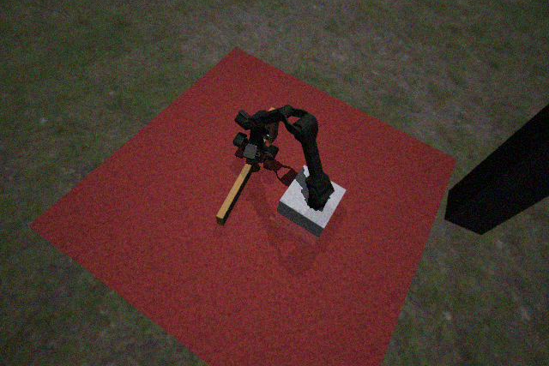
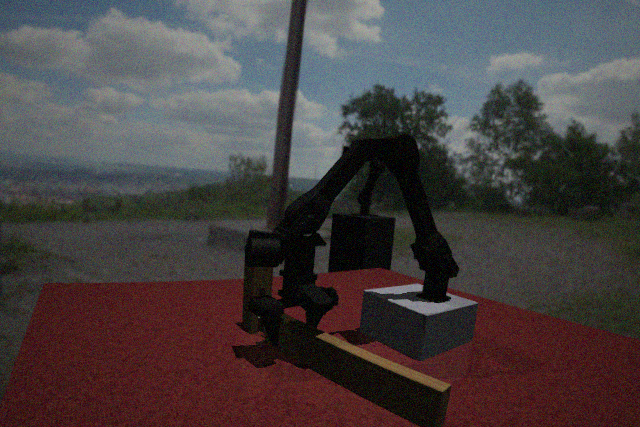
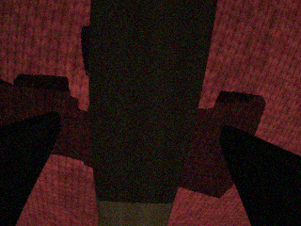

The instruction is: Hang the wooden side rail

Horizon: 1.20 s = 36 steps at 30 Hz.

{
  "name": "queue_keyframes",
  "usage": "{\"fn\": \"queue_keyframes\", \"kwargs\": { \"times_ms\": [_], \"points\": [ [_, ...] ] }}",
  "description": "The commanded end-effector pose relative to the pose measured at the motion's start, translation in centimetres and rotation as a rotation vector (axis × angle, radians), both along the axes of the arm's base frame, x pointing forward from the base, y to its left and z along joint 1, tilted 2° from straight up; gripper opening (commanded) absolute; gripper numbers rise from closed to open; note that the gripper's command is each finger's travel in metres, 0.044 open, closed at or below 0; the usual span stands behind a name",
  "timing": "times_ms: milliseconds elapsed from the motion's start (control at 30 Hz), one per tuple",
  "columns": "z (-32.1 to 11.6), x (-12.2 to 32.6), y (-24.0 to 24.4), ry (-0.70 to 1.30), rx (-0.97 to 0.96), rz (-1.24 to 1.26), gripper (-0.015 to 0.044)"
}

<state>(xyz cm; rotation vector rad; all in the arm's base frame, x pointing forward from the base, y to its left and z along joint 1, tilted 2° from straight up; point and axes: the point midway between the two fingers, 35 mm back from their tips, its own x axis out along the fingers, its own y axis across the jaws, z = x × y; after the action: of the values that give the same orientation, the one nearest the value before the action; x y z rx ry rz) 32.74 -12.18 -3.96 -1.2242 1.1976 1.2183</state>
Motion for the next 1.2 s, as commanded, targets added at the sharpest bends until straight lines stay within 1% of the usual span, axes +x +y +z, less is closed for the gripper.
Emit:
{"fn": "queue_keyframes", "kwargs": {
  "times_ms": [0,100,500,700,800,1167],
  "points": [
    [-0.83,-0.28,0.19,0.008,0.008,0.005,0.044],
    [-0.93,-0.29,0.2,0.008,0.008,0.005,0.044],
    [-0.93,-0.29,0.2,0.008,0.008,0.005,0.0125],
    [-0.93,-0.29,0.2,0.008,0.008,0.005,0.0085],
    [-0.93,-0.29,0.2,0.008,0.008,0.005,0.0006],
    [-0.88,-0.06,0.18,0.008,0.008,-0.027,0.0]
  ]
}}
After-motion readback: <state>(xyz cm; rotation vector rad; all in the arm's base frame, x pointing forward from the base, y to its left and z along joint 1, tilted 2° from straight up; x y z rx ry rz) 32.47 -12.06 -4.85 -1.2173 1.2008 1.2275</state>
